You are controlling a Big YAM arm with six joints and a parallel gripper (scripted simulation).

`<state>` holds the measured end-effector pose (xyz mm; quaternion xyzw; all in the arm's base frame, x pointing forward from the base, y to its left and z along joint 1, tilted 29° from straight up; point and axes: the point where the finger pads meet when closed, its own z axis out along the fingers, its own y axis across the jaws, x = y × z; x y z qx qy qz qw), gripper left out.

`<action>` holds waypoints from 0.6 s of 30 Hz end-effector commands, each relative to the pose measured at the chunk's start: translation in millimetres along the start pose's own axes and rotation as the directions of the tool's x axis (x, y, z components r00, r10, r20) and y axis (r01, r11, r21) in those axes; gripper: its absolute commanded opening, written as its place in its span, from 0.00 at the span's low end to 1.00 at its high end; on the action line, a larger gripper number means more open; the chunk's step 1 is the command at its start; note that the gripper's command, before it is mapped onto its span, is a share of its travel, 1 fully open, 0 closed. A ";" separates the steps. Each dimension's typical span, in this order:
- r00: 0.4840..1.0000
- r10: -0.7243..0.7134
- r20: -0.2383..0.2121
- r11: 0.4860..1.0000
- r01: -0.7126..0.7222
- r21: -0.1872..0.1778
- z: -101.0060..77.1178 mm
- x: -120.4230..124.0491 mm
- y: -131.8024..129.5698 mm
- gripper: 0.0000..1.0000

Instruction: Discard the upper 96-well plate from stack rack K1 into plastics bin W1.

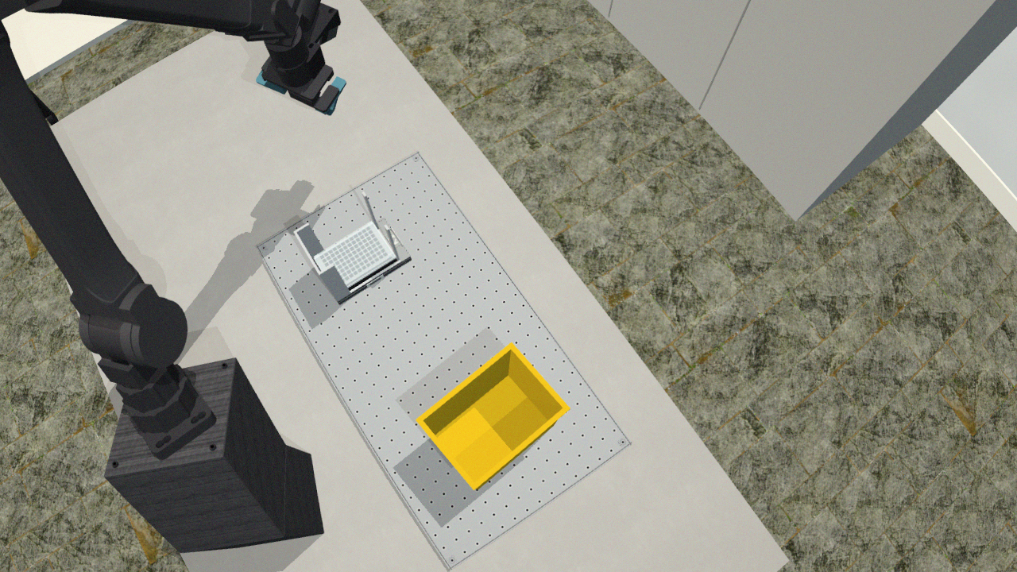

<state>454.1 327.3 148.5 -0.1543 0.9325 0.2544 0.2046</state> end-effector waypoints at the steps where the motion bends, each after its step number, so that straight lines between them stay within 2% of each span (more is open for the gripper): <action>1: 0.999 0.025 0.048 1.000 -0.025 -0.007 -16.9 -11.4 -4.4 1.00; 2: 0.999 0.025 0.035 1.000 -0.025 -0.003 -11.9 -5.7 -11.5 1.00; 3: 0.998 0.064 0.025 0.998 -0.064 0.016 -18.3 -0.9 -15.2 1.00; 5: 0.992 0.128 0.015 0.991 -0.128 0.038 -20.0 6.0 -23.5 1.00; 6: 0.991 0.130 0.014 0.991 -0.131 0.039 -20.9 9.0 -27.4 1.00; 7: 0.992 0.122 0.033 0.992 -0.123 0.025 -21.7 6.8 -29.0 1.00; 13: 0.995 0.100 0.032 0.995 -0.100 0.027 -26.4 23.2 -51.3 1.00; 16: 0.975 0.224 0.006 0.972 -0.224 0.071 -29.1 39.1 -64.6 1.00; 18: 0.975 0.224 0.006 0.972 -0.224 0.071 -29.1 39.1 -64.6 1.00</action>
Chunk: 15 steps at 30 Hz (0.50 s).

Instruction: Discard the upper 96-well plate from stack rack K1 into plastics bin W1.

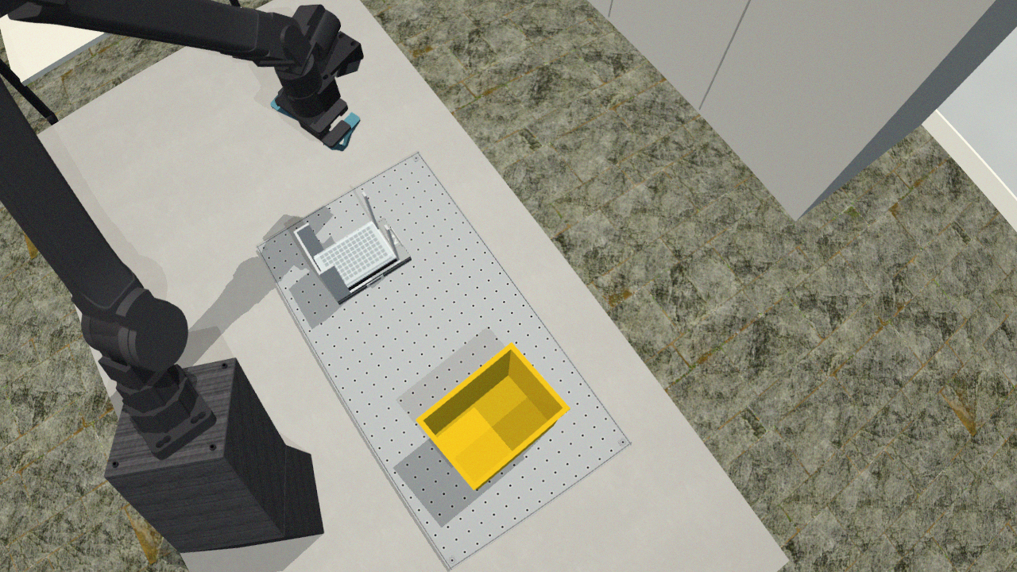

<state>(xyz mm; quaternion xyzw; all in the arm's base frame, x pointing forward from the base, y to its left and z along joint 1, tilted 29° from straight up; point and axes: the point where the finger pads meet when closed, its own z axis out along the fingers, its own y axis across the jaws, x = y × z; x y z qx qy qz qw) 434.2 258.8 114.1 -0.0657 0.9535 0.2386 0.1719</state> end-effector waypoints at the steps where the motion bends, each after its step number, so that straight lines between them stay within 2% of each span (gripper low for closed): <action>1: 0.998 0.042 0.040 0.999 -0.042 -0.010 -12.0 -8.0 -4.0 1.00; 6: 0.999 0.018 0.044 1.000 -0.018 -0.010 -16.6 3.5 -22.3 1.00; 7: 0.997 0.080 0.020 0.997 -0.080 0.013 -17.0 11.9 -29.3 1.00; 9: 0.990 0.143 0.015 0.989 -0.144 0.032 -18.3 18.1 -37.4 1.00; 10: 0.989 0.147 0.013 0.989 -0.147 0.033 -18.8 21.2 -41.3 1.00; 11: 0.990 0.138 0.032 0.990 -0.139 0.018 -19.4 19.0 -42.6 1.00; 13: 0.990 0.138 0.031 0.990 -0.139 0.018 -20.5 25.2 -50.5 1.00; 14: 0.993 0.116 0.031 0.993 -0.117 0.019 -21.1 28.3 -54.5 1.00; 15: 0.984 0.175 0.018 0.984 -0.176 0.037 -21.7 34.9 -59.9 1.00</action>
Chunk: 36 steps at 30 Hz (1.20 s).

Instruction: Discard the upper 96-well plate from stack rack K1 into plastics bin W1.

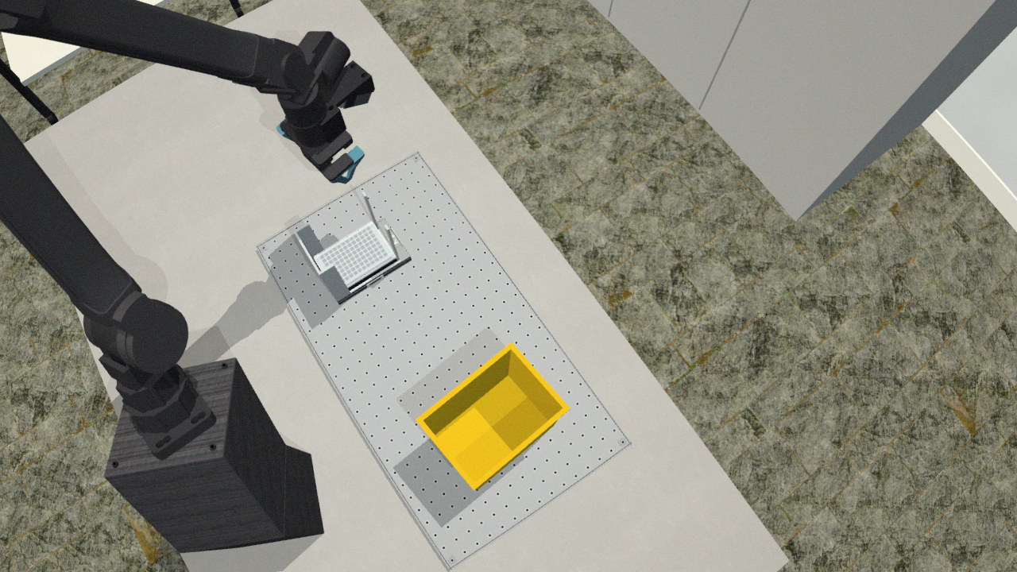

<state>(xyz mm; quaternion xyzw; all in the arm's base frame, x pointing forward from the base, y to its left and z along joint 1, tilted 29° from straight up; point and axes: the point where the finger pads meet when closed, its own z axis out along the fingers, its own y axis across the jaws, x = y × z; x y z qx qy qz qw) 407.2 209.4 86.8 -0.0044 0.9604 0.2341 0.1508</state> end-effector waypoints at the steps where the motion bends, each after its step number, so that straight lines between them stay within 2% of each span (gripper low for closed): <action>1: 0.998 0.050 0.028 0.999 -0.050 0.006 -12.4 -3.3 -10.4 1.00; 2: 0.998 0.050 0.028 0.999 -0.050 0.006 -12.4 -3.3 -10.4 1.00; 3: 0.996 0.088 0.010 0.996 -0.089 0.024 -9.7 3.2 -17.6 1.00; 4: 0.993 0.117 0.015 0.993 -0.118 0.029 -13.3 4.6 -19.9 1.00; 5: 0.993 0.121 0.014 0.992 -0.122 0.030 -13.7 7.6 -23.9 1.00; 6: 0.993 0.113 0.032 0.993 -0.113 0.015 -14.2 5.4 -25.1 1.00; 10: 0.995 0.091 0.031 0.996 -0.091 0.016 -15.8 16.9 -41.0 1.00; 13: 0.976 0.216 0.008 0.975 -0.217 0.058 -17.2 32.0 -55.5 1.00; 17: 0.977 0.212 0.023 0.976 -0.213 0.043 -18.6 40.3 -67.9 1.00; 22: 0.981 0.193 0.016 0.980 -0.194 0.047 -17.2 45.8 -74.1 1.00; 31: 0.981 0.195 0.008 0.980 -0.195 0.049 -15.6 43.0 -68.5 1.00; 32: 0.980 0.196 -0.008 0.979 -0.196 0.058 -7.5 51.6 -76.3 1.00; 36: 0.980 0.196 -0.015 0.979 -0.195 0.056 -2.3 54.4 -71.8 1.00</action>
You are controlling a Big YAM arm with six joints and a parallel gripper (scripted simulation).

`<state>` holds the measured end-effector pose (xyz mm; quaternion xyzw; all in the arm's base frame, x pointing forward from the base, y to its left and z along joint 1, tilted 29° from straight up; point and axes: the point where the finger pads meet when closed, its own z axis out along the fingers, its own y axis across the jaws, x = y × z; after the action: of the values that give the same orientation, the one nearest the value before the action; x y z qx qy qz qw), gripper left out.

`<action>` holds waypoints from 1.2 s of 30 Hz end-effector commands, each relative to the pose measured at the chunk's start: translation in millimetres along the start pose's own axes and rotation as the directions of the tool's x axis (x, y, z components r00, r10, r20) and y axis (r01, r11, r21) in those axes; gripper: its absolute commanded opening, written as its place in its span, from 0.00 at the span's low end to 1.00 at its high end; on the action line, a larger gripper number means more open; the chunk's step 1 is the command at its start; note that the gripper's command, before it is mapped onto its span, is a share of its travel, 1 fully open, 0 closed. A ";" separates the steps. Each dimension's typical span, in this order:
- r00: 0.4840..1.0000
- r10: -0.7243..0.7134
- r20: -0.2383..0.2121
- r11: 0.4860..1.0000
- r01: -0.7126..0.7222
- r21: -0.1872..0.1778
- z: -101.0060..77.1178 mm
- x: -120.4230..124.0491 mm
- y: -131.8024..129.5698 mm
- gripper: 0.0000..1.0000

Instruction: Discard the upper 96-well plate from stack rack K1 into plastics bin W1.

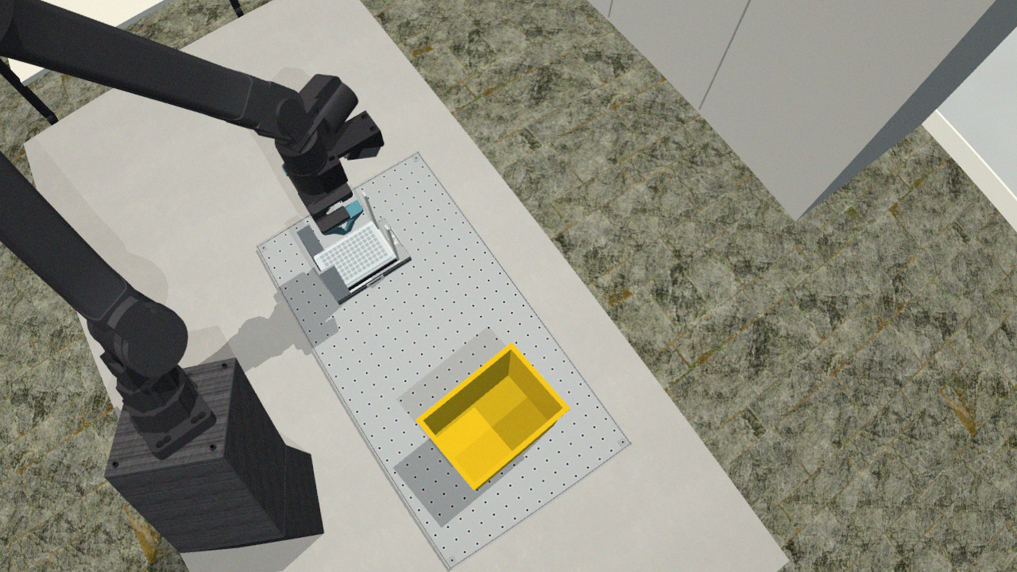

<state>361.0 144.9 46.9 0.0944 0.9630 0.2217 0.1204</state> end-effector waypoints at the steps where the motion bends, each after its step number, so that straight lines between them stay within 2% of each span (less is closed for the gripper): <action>1: 1.000 -0.001 -0.009 1.000 0.001 0.001 8.5 3.4 0.8 1.00; 36: 1.000 -0.002 0.005 1.000 0.002 -0.005 58.7 -3.2 5.5 1.00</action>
<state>373.7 164.1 -1.2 0.0955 0.9635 0.2210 0.1173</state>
